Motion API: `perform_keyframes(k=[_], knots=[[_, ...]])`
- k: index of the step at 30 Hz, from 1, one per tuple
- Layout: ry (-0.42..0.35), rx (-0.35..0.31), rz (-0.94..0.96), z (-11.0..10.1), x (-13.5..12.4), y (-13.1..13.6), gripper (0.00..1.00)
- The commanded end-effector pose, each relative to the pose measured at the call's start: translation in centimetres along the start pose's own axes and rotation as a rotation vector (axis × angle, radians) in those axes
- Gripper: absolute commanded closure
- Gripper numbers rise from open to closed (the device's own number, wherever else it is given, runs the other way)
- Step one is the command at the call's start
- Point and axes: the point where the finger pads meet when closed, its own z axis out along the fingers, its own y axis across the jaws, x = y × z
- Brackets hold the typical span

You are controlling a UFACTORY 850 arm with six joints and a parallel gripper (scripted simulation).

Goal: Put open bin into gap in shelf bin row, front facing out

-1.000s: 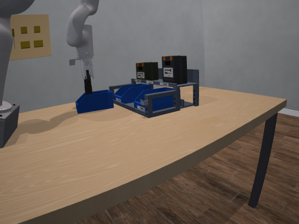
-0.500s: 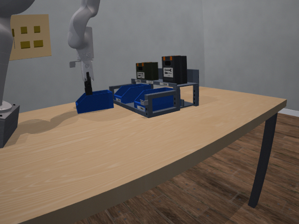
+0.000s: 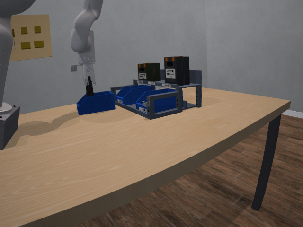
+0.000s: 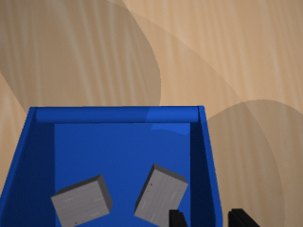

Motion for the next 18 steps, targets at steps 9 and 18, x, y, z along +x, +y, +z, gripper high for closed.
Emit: perform_keyframes(k=[9,18], knots=[[-0.002,-0.002,0.001,0.61,-0.05,0.03,0.71],[-0.002,-0.003,0.001,0.76,-0.04,0.03,0.71]])
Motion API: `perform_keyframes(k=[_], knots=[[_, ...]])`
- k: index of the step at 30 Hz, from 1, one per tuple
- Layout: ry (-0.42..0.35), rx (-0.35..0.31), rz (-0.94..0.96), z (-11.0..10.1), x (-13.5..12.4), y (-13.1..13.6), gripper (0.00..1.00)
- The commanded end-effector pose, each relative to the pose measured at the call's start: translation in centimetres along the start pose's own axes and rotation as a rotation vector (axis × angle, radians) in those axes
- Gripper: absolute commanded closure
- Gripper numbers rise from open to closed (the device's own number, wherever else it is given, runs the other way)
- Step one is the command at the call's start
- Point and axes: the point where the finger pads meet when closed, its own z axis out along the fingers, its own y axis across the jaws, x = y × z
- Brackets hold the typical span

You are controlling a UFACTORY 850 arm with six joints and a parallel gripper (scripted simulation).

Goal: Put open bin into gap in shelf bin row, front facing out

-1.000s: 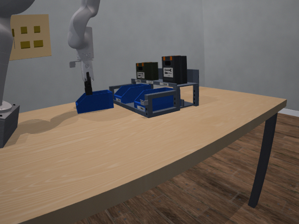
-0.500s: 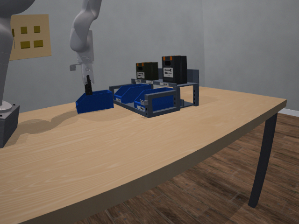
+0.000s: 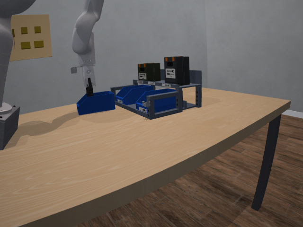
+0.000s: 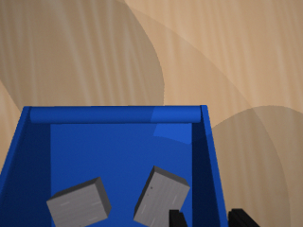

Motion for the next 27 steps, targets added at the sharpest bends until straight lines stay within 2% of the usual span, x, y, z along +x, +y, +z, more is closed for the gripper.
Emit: perform_keyframes(k=[1,27], knots=[[-0.001,-0.001,0.0,-0.01,-0.04,0.03,0.71],[-0.001,-0.001,0.0,-0.45,-0.05,0.04,0.71]])
